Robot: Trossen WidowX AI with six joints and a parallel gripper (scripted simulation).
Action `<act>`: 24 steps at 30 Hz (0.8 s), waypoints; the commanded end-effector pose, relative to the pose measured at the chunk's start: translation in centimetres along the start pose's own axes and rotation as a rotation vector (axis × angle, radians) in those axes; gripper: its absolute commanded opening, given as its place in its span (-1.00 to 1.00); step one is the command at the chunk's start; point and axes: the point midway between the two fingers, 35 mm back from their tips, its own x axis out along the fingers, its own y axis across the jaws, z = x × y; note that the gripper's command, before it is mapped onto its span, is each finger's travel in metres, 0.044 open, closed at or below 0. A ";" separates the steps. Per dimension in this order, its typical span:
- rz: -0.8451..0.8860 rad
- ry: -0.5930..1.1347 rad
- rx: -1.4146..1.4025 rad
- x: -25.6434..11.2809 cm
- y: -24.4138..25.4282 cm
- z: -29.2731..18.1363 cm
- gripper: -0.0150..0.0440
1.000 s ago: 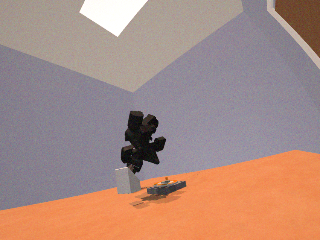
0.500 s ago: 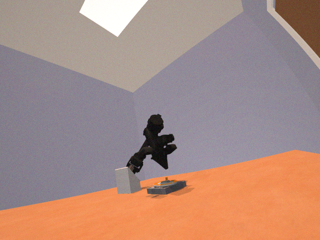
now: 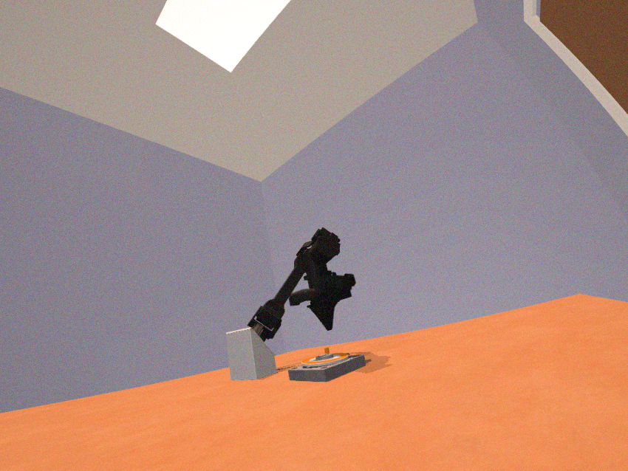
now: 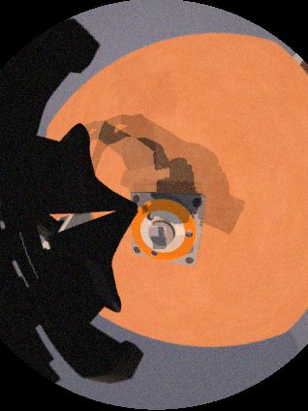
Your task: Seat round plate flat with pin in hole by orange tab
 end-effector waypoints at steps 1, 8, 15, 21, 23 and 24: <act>-0.007 0.014 -0.014 0.2 0.3 -0.1 -0.49; -0.006 0.014 -0.014 3.9 0.3 -0.1 -0.49; -0.005 0.014 -0.015 4.7 0.3 -0.1 -0.49; -0.005 0.014 -0.014 4.7 0.2 -0.6 -0.49; -0.005 0.014 -0.014 4.7 0.1 -0.9 -0.49; -0.005 0.014 -0.014 4.7 0.1 -1.1 -0.49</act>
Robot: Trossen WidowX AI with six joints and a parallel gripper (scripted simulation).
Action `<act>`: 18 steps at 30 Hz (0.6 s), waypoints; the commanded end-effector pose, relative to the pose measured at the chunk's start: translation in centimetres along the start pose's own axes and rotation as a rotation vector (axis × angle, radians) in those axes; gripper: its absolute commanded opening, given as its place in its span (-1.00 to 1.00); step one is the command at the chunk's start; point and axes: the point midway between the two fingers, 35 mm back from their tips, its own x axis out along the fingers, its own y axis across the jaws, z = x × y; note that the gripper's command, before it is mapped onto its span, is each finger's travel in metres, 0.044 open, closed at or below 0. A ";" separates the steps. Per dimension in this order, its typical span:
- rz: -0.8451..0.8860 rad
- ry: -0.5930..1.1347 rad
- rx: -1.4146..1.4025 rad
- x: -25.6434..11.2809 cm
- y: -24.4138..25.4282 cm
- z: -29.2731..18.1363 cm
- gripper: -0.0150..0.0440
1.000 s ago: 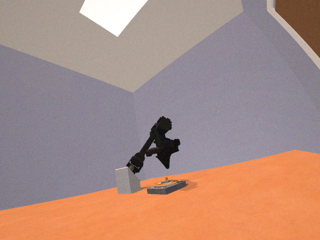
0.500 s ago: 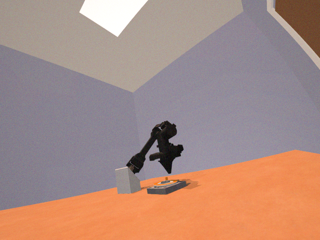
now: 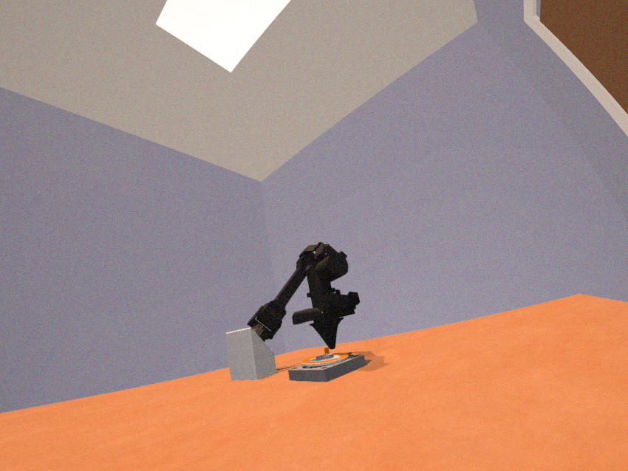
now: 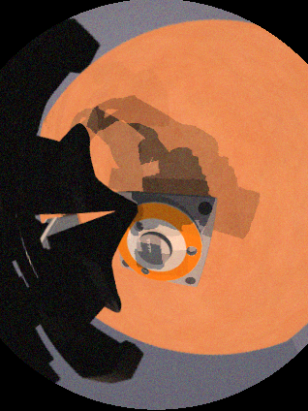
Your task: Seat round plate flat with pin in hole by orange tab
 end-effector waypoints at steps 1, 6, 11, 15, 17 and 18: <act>0.006 0.004 0.003 0.2 -0.1 -0.8 -0.49; 0.006 0.004 0.003 0.2 -0.4 -1.4 -0.49; 0.005 0.004 0.003 0.3 -0.7 -1.8 -0.49; 0.005 0.004 0.003 0.3 -0.9 -2.1 -0.49; 0.005 0.004 0.003 0.3 -1.0 -2.3 -0.49; 0.005 0.004 0.003 0.3 -1.1 -2.4 -0.49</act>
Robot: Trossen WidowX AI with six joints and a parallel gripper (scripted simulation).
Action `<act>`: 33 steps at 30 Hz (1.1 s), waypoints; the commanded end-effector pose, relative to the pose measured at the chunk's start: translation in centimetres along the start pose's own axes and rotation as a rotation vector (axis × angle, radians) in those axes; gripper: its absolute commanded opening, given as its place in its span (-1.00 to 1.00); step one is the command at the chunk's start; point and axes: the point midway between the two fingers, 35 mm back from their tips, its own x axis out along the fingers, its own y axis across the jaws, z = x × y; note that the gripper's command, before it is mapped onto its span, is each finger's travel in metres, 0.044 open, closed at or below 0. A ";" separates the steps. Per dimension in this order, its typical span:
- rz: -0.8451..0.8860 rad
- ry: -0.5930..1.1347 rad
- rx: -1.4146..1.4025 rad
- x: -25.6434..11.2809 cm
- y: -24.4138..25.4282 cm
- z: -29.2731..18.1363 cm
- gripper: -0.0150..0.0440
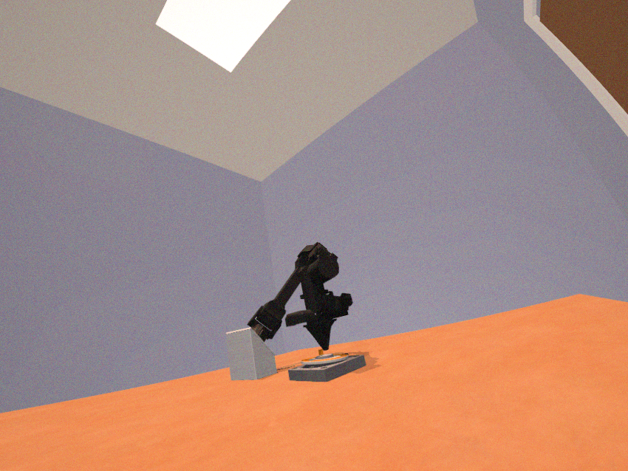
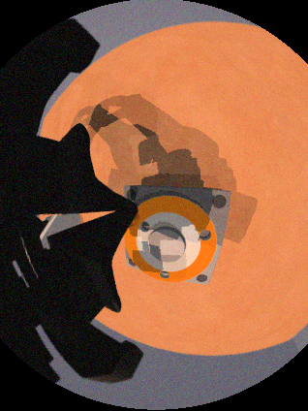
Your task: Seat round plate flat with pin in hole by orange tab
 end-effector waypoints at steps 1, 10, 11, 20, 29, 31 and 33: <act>-0.005 0.012 0.004 0.2 -0.4 -0.8 -0.49; -0.005 0.013 0.005 0.2 -1.0 -1.4 -0.49; -0.005 0.013 0.005 0.2 -1.1 -1.5 -0.49; -0.005 0.013 0.005 0.0 -1.7 -1.9 -0.49; -0.005 0.013 0.005 0.1 -2.3 -2.2 -0.49; -0.006 0.013 0.005 0.1 -2.5 -2.2 -0.49; -0.006 0.013 0.005 0.2 -2.6 -2.3 -0.49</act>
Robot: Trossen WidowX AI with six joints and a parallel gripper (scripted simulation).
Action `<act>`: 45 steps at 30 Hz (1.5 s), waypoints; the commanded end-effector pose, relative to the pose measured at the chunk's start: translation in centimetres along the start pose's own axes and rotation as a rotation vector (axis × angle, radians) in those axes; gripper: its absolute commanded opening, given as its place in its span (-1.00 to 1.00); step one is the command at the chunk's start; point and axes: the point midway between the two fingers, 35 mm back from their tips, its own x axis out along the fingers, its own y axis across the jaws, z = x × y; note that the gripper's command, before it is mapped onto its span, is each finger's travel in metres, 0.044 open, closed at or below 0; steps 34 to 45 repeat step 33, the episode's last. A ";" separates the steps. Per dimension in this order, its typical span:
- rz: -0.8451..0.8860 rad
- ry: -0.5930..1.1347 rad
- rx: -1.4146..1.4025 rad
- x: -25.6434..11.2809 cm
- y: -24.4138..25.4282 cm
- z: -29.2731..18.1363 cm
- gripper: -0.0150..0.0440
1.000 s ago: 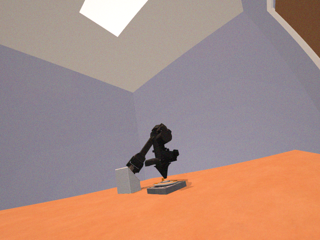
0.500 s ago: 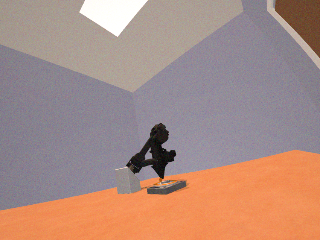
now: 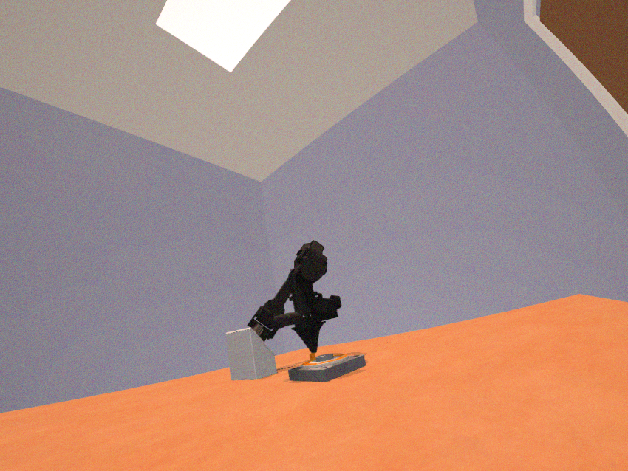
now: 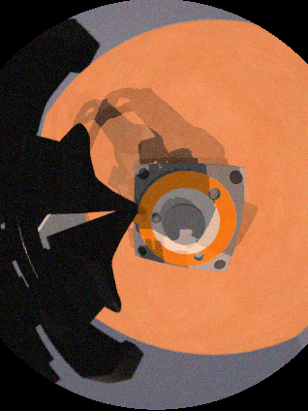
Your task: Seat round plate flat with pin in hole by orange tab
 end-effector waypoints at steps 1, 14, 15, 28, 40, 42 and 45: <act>-0.003 0.008 0.001 0.2 -0.4 -0.4 -0.49; -0.004 0.008 0.002 -4.7 -0.2 -0.4 -0.49; 0.000 0.003 0.009 -3.9 -0.3 -0.4 -0.49; 0.000 0.003 0.009 -3.9 -0.3 -0.4 -0.49; 0.000 0.003 0.009 -3.9 -0.3 -0.4 -0.49; 0.000 0.003 0.009 -3.9 -0.3 -0.4 -0.49; 0.000 0.003 0.009 -3.9 -0.3 -0.4 -0.49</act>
